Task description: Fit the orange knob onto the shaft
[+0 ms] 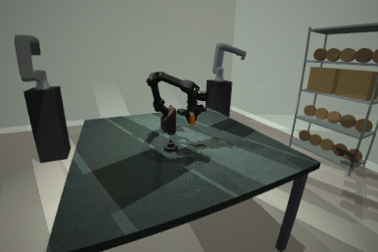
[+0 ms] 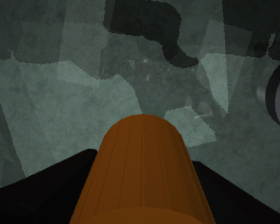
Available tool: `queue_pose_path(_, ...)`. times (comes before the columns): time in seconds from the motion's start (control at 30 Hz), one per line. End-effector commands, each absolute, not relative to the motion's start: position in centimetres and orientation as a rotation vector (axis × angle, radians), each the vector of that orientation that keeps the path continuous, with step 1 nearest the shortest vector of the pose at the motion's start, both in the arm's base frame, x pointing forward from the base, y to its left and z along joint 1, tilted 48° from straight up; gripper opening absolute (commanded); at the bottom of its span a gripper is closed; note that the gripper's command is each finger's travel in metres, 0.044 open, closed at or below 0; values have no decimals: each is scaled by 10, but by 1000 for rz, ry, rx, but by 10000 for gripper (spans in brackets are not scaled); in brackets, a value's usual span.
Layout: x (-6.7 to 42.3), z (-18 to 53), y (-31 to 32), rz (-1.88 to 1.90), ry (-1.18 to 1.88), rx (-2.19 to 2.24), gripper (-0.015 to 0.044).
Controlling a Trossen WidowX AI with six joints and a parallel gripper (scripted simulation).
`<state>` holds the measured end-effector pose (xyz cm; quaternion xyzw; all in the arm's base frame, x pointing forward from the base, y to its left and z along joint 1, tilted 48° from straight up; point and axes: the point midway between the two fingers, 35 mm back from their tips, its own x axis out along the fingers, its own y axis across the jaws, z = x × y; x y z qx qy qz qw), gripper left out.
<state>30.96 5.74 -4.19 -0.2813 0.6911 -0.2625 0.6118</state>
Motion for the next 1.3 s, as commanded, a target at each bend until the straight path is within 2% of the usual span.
queue_pose_path(0.0, 315, -35, 51, -595, 1584, -652, 0)
queue_pose_path(1.27, 343, 21, -47, -603, 1578, -659, 0)
